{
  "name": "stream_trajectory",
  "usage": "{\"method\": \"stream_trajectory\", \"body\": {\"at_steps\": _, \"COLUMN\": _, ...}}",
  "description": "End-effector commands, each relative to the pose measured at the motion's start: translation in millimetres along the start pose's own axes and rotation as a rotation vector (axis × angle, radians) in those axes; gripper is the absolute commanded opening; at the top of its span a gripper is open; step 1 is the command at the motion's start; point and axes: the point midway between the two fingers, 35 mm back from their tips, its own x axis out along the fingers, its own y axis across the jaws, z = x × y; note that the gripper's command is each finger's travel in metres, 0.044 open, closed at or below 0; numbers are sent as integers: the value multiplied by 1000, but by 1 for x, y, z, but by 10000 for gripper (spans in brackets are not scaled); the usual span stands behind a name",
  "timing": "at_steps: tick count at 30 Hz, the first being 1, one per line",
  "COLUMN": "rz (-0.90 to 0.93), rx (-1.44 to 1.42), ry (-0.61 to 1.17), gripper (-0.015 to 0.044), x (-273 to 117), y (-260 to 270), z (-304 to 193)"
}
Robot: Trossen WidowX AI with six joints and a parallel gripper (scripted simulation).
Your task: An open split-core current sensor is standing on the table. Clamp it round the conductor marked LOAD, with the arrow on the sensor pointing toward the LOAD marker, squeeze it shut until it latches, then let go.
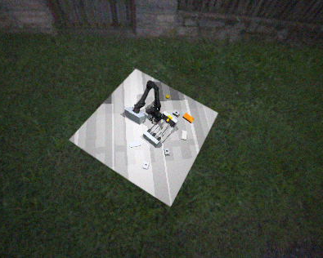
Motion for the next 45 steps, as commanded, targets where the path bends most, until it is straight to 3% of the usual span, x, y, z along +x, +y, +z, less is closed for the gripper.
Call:
{"method": "stream_trajectory", "body": {"at_steps": 1, "rz": 0, "rx": -1, "ry": 0, "gripper": 300, "x": 0, "y": 0, "z": 0}}
{"method": "stream_trajectory", "body": {"at_steps": 16, "rz": 0, "rx": -1, "ry": 0, "gripper": 200, "x": 0, "y": 0, "z": 0}}
{"method": "stream_trajectory", "body": {"at_steps": 24, "rz": 5, "rx": 5, "ry": -11, "gripper": 0, "x": -26, "y": 7, "z": 2}}
{"method": "stream_trajectory", "body": {"at_steps": 45, "rz": -6, "rx": 14, "ry": 2, "gripper": 0, "x": -125, "y": 10, "z": 4}}
